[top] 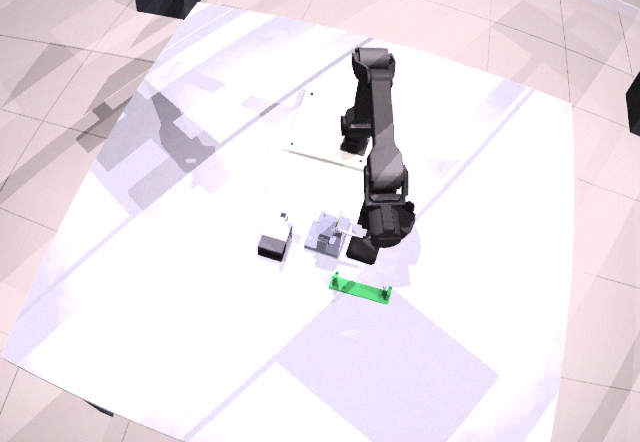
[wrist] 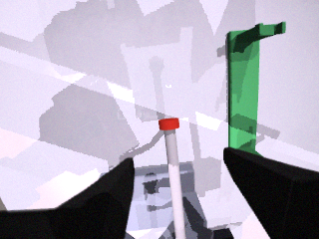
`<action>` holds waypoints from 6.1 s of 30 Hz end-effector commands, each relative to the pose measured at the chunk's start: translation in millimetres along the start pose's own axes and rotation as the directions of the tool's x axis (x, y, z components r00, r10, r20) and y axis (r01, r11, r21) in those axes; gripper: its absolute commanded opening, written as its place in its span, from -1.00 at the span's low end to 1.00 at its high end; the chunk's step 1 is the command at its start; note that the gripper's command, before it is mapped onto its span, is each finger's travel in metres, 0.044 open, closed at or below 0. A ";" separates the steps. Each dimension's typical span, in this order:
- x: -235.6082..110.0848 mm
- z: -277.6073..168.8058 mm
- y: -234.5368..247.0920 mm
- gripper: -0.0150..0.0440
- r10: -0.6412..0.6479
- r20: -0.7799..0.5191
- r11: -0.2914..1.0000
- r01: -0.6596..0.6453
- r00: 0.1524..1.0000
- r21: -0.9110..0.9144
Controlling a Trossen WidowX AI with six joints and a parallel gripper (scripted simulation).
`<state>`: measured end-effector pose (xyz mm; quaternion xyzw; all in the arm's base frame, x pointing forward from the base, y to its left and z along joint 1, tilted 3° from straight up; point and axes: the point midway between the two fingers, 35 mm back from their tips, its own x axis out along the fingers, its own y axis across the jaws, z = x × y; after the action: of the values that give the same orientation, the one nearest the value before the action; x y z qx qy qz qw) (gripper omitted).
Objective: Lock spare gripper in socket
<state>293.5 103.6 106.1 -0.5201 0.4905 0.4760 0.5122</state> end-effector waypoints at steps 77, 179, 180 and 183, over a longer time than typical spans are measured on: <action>15.0 22.5 1.4 -0.49 0.022 0.180 1.000 -0.023 0.983 0.003; -9.3 75.3 5.3 -0.49 0.104 0.149 0.995 -0.104 0.983 -0.008; -10.8 75.1 5.6 -0.49 0.106 0.148 0.994 -0.106 0.983 -0.008; -15.0 74.5 6.5 -0.49 0.111 0.146 0.994 -0.111 0.983 -0.008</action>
<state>285.9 177.7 111.9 -0.4552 0.4821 0.5413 0.5171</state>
